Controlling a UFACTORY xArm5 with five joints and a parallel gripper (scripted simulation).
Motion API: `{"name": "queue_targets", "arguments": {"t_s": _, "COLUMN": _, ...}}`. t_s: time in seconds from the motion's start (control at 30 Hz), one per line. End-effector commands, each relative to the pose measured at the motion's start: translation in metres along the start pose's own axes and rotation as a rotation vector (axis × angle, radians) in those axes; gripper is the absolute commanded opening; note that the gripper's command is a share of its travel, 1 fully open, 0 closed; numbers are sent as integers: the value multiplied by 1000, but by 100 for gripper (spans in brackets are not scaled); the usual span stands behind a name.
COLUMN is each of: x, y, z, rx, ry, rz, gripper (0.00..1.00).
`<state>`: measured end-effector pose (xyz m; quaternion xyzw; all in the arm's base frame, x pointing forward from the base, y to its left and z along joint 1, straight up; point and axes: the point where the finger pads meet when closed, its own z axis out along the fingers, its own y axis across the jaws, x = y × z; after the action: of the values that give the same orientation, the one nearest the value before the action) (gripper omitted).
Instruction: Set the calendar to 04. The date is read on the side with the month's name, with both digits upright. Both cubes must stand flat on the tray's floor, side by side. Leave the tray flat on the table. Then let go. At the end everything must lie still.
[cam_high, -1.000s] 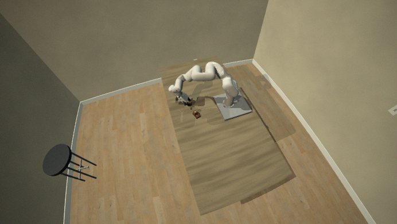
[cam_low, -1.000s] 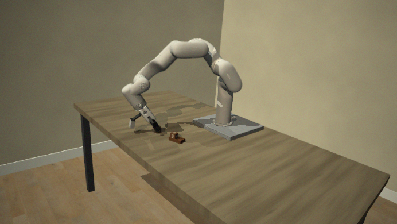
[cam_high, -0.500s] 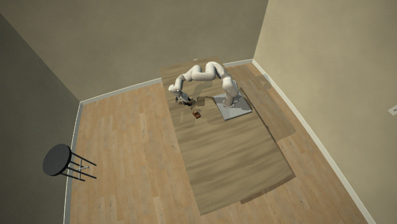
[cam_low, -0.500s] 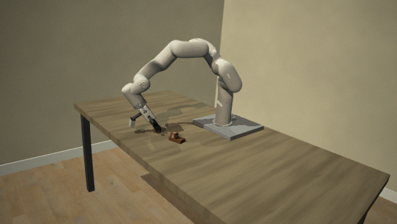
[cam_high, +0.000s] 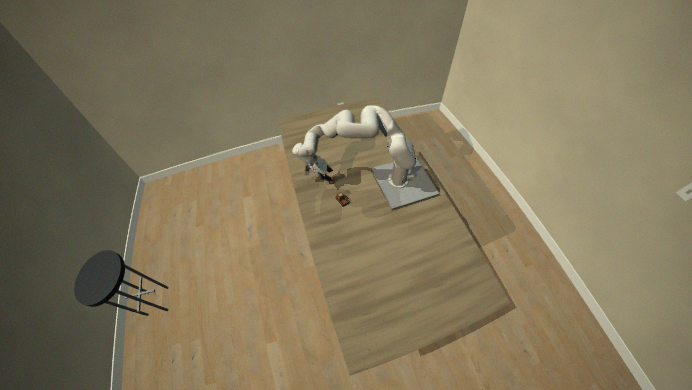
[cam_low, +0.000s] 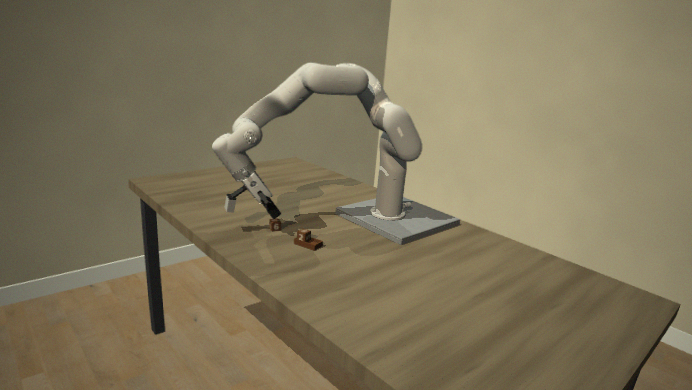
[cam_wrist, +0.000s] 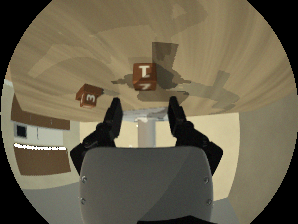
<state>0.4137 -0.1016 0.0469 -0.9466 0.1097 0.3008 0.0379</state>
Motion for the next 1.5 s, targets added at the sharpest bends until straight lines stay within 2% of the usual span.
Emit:
{"name": "queue_targets", "arguments": {"t_s": 0.0, "x": -8, "y": 0, "z": -14, "rx": 0, "ry": 5, "rz": 0, "gripper": 71}}
{"name": "queue_targets", "arguments": {"t_s": 0.23, "x": -15, "y": -1, "z": -24, "rx": -1, "ry": 5, "rz": 0, "gripper": 71}}
{"name": "queue_targets", "arguments": {"t_s": 0.57, "x": -16, "y": -1, "z": -25, "rx": -1, "ry": 15, "rz": 0, "gripper": 71}}
{"name": "queue_targets", "arguments": {"t_s": 0.67, "x": -16, "y": 0, "z": -25, "rx": -1, "ry": 69, "rz": 0, "gripper": 71}}
{"name": "queue_targets", "arguments": {"t_s": 0.8, "x": -18, "y": 0, "z": -25, "rx": -2, "ry": 189, "rz": 0, "gripper": 71}}
{"name": "queue_targets", "arguments": {"t_s": 0.87, "x": -18, "y": 0, "z": -25, "rx": -2, "ry": 189, "rz": 0, "gripper": 71}}
{"name": "queue_targets", "arguments": {"t_s": 1.0, "x": -21, "y": 0, "z": -25, "rx": -3, "ry": 286, "rz": 1, "gripper": 71}}
{"name": "queue_targets", "arguments": {"t_s": 1.23, "x": -22, "y": 0, "z": -25, "rx": -3, "ry": 319, "rz": 1, "gripper": 71}}
{"name": "queue_targets", "arguments": {"t_s": 1.37, "x": -22, "y": -1, "z": -24, "rx": -4, "ry": 391, "rz": 1, "gripper": 71}}
{"name": "queue_targets", "arguments": {"t_s": 1.43, "x": -22, "y": -1, "z": -24, "rx": -4, "ry": 391, "rz": 1, "gripper": 71}}
{"name": "queue_targets", "arguments": {"t_s": 1.47, "x": -22, "y": -1, "z": -24, "rx": -4, "ry": 418, "rz": 1, "gripper": 71}}
